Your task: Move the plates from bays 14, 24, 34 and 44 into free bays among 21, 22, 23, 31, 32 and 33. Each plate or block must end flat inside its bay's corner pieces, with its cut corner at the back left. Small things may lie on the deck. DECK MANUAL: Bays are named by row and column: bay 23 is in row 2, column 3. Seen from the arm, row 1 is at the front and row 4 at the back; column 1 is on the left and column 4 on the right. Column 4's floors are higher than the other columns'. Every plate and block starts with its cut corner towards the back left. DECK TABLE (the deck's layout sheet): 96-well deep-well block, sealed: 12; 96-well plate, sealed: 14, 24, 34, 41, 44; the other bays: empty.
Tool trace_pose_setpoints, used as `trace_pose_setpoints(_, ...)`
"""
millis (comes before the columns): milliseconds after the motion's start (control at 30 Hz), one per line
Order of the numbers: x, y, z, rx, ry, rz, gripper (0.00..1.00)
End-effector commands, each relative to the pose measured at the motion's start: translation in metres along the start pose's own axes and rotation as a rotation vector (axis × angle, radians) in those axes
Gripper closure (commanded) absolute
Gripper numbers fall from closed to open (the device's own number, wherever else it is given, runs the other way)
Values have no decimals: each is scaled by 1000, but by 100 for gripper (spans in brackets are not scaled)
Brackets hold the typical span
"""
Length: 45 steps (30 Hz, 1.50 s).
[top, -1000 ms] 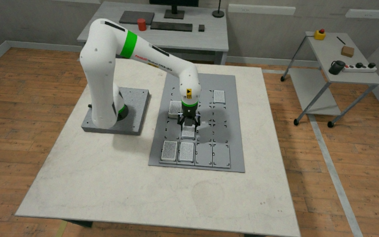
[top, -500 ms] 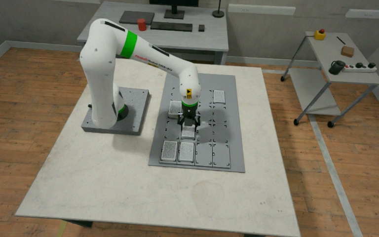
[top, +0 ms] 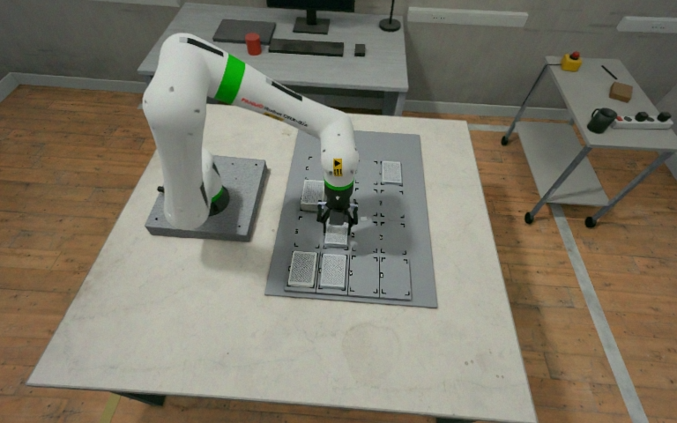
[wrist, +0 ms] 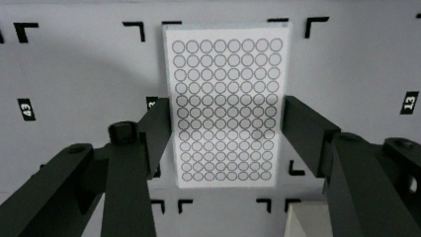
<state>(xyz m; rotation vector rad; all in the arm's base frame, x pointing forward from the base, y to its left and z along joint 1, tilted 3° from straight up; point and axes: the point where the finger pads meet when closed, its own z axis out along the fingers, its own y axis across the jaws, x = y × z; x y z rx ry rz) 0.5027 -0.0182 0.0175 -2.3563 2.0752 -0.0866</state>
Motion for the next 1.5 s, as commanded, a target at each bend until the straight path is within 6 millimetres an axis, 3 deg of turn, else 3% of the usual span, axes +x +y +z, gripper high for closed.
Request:
trace_pose_setpoints(0, 0, -1, 0, 2, 0, 0, 90)
trace_pose_setpoints(1467, 0, -1, 9, 2, 0, 0, 90)
